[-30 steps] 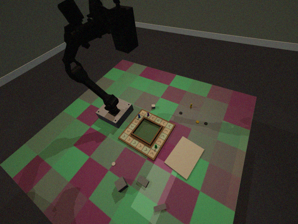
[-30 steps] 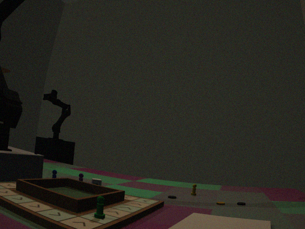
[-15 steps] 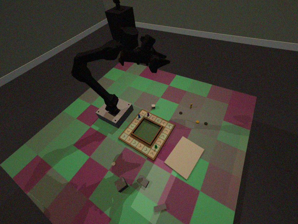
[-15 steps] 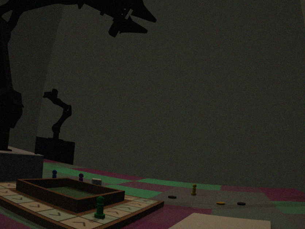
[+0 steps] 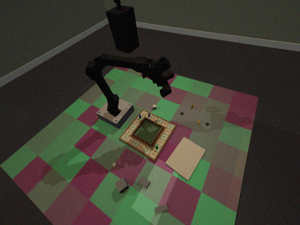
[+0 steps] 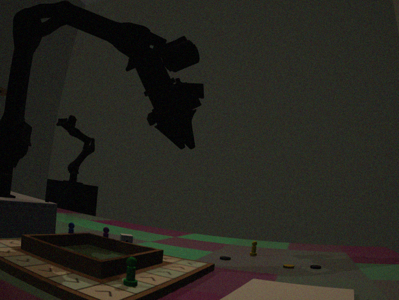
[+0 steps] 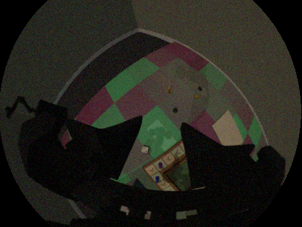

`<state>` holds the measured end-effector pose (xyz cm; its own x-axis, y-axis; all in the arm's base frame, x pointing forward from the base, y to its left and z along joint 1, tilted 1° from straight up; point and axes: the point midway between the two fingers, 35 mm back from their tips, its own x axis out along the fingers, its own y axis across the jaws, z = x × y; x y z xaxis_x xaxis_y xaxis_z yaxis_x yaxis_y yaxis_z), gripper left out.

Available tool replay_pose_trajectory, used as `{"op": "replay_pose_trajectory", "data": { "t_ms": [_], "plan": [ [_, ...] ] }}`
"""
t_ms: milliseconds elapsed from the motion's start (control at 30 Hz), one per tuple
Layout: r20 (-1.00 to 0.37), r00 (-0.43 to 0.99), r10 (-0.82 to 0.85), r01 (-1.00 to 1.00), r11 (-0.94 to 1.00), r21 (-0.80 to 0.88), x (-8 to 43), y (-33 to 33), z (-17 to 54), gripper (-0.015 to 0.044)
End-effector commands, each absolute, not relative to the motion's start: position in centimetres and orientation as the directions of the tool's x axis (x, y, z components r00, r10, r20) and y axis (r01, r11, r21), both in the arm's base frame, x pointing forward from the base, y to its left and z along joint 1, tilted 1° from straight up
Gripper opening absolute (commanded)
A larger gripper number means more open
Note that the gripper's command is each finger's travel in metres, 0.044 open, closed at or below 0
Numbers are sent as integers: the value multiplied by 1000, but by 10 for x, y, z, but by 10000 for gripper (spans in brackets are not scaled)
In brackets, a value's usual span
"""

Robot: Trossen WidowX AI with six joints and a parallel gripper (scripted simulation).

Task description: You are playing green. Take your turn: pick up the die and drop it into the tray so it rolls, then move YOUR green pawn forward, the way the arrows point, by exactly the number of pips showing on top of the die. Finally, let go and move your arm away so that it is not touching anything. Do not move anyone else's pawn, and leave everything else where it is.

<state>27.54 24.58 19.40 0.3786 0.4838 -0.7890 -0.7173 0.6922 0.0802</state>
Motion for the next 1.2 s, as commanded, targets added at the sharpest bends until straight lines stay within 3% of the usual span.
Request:
{"op": "replay_pose_trajectory", "data": {
  "t_ms": [0,267,1167],
  "plan": [
    [-911,241,335,-690,719,82,248,248,124,275],
    [-999,47,28,-674,739,-11,191,228,31,275],
    [-999,42,18,-674,739,-15,191,225,0,275]
  ]
}}
